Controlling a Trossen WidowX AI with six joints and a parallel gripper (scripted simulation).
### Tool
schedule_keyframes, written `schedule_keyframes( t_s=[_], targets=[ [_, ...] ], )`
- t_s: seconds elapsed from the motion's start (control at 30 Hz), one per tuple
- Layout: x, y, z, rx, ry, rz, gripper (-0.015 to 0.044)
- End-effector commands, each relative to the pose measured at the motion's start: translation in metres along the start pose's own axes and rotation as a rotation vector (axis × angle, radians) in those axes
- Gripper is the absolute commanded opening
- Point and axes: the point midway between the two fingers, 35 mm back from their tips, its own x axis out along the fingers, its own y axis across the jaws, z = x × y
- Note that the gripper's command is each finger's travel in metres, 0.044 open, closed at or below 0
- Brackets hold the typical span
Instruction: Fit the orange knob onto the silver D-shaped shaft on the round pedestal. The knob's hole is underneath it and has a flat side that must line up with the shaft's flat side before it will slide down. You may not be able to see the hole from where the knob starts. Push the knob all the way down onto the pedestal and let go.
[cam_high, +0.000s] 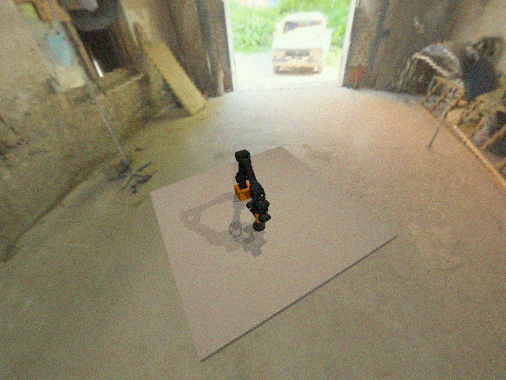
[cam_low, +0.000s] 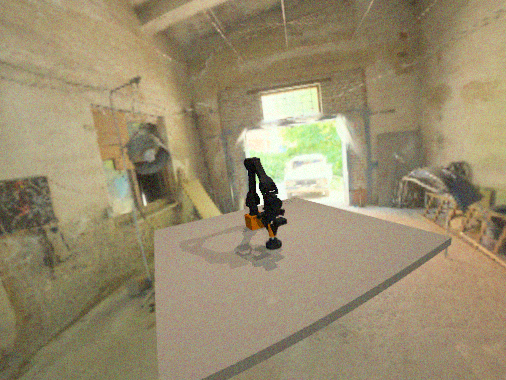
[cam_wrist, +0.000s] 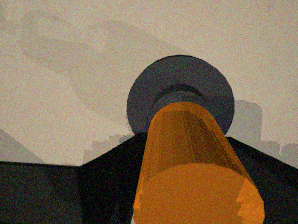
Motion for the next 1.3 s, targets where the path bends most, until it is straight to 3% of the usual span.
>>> schedule_keyframes(
  t_s=[0.0,0.63,0.87,1.27],
  targets=[
    [0.0002,-0.0017,-0.0011,-0.003,0.004,-0.006,0.0000],
    [-0.0038,0.0025,0.0006,-0.003,0.004,-0.006,0.0000],
    [-0.0055,0.0027,0.0011,-0.202,0.005,-0.005,0.0000],
    [-0.0023,-0.0007,-0.0004,-0.213,0.005,-0.005,0.0000]
  ],
)
